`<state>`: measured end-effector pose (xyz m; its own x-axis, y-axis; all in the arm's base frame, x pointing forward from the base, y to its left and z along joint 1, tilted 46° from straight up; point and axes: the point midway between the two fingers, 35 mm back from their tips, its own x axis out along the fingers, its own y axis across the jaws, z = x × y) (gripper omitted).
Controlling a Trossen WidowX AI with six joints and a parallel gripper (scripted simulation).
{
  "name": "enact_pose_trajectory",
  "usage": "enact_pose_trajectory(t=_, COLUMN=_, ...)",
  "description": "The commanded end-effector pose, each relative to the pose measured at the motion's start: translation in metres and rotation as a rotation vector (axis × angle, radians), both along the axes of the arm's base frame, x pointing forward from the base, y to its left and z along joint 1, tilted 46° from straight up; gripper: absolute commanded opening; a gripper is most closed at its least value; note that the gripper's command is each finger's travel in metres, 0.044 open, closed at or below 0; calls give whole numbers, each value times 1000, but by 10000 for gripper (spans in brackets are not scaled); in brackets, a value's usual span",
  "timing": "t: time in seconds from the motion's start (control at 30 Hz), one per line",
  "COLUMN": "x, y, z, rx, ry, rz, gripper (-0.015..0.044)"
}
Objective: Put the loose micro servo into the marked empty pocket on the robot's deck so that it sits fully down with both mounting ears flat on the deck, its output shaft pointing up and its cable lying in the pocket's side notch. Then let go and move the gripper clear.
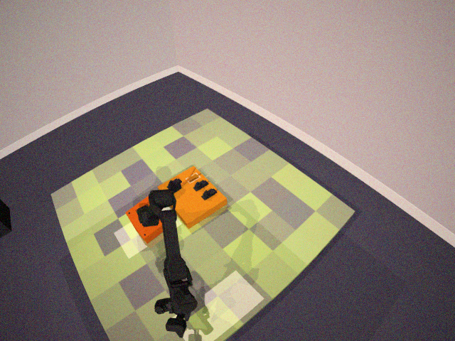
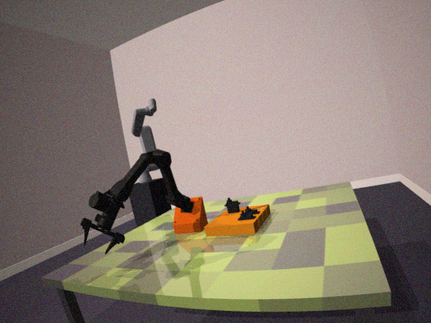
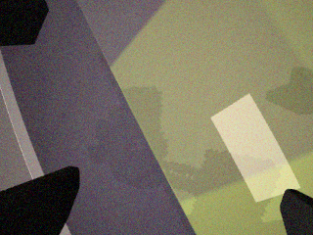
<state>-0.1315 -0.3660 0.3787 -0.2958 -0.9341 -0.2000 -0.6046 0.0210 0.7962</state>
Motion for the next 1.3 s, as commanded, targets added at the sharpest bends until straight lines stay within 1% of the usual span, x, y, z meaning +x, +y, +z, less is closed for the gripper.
enact_pose_trajectory(t=0.0, x=21, y=-8, z=-7, rx=30, ry=35, rz=61, gripper=440)
enact_pose_trajectory(t=0.33, x=87, y=-25, z=-21, rx=87, ry=121, rz=253, gripper=440)
enact_pose_trajectory(t=0.67, x=153, y=-29, z=-31, rx=119, ry=222, rz=444, gripper=440)
enact_pose_trajectory(t=1.03, x=229, y=-20, z=-55, rx=175, ry=310, rz=661, gripper=440)
enact_pose_trajectory(t=1.17, x=249, y=-13, z=-54, rx=170, ry=358, rz=717, gripper=440)
enact_pose_trajectory(t=1.27, x=264, y=-8, z=-62, rx=191, ry=383, rz=763, gripper=440)
